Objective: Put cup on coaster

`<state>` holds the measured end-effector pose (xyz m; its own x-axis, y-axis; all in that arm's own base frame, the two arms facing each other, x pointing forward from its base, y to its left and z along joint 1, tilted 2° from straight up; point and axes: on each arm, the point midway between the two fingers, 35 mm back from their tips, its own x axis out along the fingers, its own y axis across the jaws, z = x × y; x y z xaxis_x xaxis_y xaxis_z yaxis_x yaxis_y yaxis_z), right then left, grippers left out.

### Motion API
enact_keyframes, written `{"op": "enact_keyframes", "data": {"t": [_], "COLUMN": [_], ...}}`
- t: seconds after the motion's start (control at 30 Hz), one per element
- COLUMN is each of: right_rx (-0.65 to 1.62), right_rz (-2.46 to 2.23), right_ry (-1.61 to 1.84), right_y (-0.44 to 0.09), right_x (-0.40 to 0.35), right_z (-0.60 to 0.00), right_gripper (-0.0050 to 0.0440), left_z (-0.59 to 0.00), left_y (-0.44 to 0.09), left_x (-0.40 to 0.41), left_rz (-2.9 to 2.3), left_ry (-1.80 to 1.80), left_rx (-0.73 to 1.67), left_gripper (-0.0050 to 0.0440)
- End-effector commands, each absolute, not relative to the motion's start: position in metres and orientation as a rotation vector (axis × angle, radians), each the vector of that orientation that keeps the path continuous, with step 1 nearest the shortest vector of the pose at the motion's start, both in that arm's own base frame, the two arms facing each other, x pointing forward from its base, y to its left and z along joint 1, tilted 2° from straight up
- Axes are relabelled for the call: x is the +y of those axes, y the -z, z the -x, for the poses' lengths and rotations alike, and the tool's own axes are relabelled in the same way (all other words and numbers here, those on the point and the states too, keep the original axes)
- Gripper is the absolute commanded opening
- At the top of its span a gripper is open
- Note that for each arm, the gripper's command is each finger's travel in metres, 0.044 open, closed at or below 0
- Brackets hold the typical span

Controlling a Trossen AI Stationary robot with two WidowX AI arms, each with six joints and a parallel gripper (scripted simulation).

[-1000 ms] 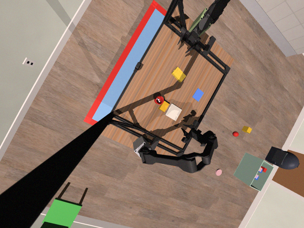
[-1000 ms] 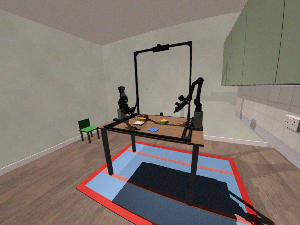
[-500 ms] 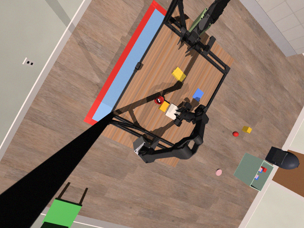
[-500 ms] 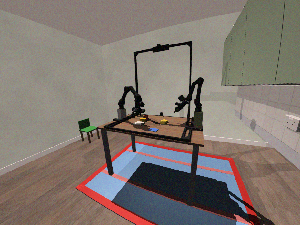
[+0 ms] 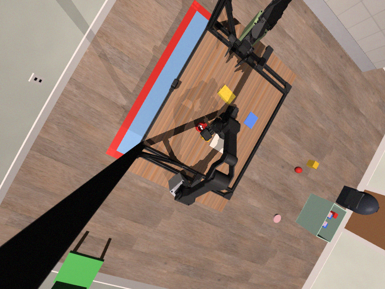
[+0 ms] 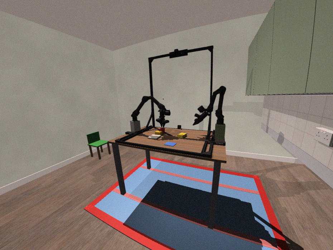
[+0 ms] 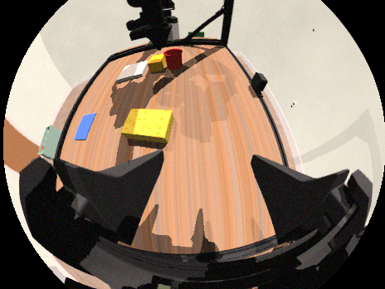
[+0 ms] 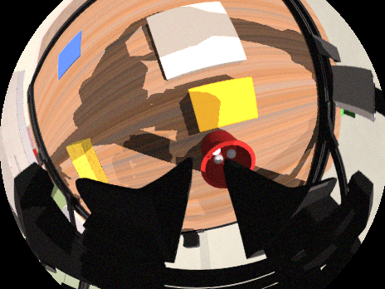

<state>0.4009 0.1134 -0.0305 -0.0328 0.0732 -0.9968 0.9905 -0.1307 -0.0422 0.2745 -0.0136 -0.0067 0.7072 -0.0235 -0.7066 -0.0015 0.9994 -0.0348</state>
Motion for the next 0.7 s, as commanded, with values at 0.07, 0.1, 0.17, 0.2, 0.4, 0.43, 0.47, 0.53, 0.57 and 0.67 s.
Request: {"op": "enact_keyframes", "data": {"t": [0.07, 0.1, 0.17, 0.2, 0.4, 0.43, 0.47, 0.53, 0.57, 0.67], "right_rx": [1.139, 1.139, 1.139, 1.139, 1.139, 1.139, 1.139, 1.139, 1.139, 1.139], "right_rz": [-1.369, -1.369, -1.369, -1.369, -1.369, -1.369, -1.369, -1.369, -1.369, -1.369], "right_ry": [1.328, 1.328, 1.328, 1.328, 1.328, 1.328, 1.328, 1.328, 1.328, 1.328], "right_y": [0.0298, 0.0298, 0.0298, 0.0298, 0.0298, 0.0301, 0.0306, 0.0326, 0.034, 0.0389], "right_x": [0.1359, 0.1359, 0.1359, 0.1359, 0.1359, 0.1359, 0.1359, 0.136, 0.1361, 0.1363], "right_z": [-0.4016, -0.4016, -0.4016, -0.4016, -0.4016, -0.4016, -0.4016, -0.4017, -0.4018, -0.4021], "right_gripper": [0.0135, 0.0135, 0.0135, 0.0135, 0.0135, 0.0135, 0.0135, 0.0135, 0.0135, 0.0135], "left_z": [-0.275, -0.275, -0.275, -0.275, -0.275, -0.275, -0.275, -0.275, -0.275, -0.275], "left_y": [0.006, 0.006, 0.006, 0.006, 0.006, 0.006, 0.006, 0.006, 0.006, 0.006], "left_x": [-0.0129, -0.0129, -0.0129, -0.0129, -0.0129, -0.0129, -0.0129, -0.0129, -0.0129, -0.0129], "left_rz": [0.03, 0.03, 0.03, 0.03, 0.03, 0.03, 0.03, 0.03, 0.03, 0.03], "left_ry": [0.012, 0.012, 0.012, 0.012, 0.012, 0.012, 0.012, 0.012, 0.012, 0.012], "left_rx": [0.781, 0.781, 0.781, 0.781, 0.781, 0.781, 0.781, 0.781, 0.781, 0.781], "left_gripper": [0.04, 0.04, 0.04, 0.04, 0.04, 0.04, 0.04, 0.04, 0.04, 0.04]}}
